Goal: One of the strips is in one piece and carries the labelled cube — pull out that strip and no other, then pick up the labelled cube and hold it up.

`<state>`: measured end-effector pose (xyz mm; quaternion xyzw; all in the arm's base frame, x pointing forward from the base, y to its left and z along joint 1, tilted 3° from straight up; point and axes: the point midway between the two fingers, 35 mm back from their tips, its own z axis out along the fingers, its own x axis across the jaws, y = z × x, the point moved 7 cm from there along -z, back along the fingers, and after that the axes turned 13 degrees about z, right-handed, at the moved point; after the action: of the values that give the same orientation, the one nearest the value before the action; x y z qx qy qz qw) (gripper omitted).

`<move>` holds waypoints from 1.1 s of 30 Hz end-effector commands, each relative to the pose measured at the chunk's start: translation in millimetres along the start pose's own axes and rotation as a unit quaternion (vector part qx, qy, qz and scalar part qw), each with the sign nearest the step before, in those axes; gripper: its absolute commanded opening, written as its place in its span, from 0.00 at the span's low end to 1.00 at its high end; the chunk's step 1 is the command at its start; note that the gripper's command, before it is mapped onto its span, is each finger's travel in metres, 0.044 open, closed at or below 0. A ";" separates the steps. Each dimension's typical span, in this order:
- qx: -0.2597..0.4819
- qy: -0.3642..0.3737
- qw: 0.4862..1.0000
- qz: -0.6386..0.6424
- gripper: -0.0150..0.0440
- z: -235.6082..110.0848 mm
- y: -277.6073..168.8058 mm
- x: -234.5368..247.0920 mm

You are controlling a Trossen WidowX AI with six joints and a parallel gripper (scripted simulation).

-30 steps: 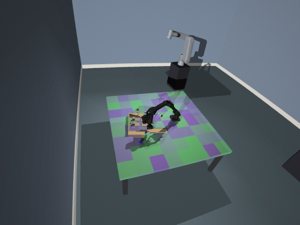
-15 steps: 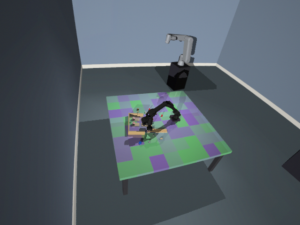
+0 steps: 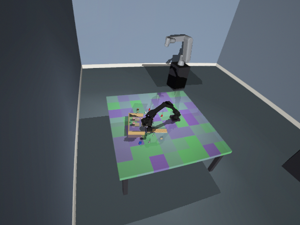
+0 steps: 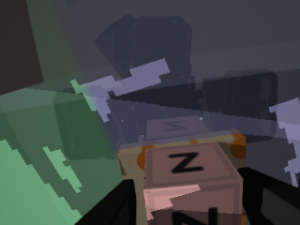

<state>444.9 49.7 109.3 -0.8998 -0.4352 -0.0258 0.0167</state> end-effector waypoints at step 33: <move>0.003 -0.001 1.000 0.000 0.25 -42.1 -42.9 -44.2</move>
<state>388.7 40.3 148.1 -0.9008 -0.4331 -0.0254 0.0170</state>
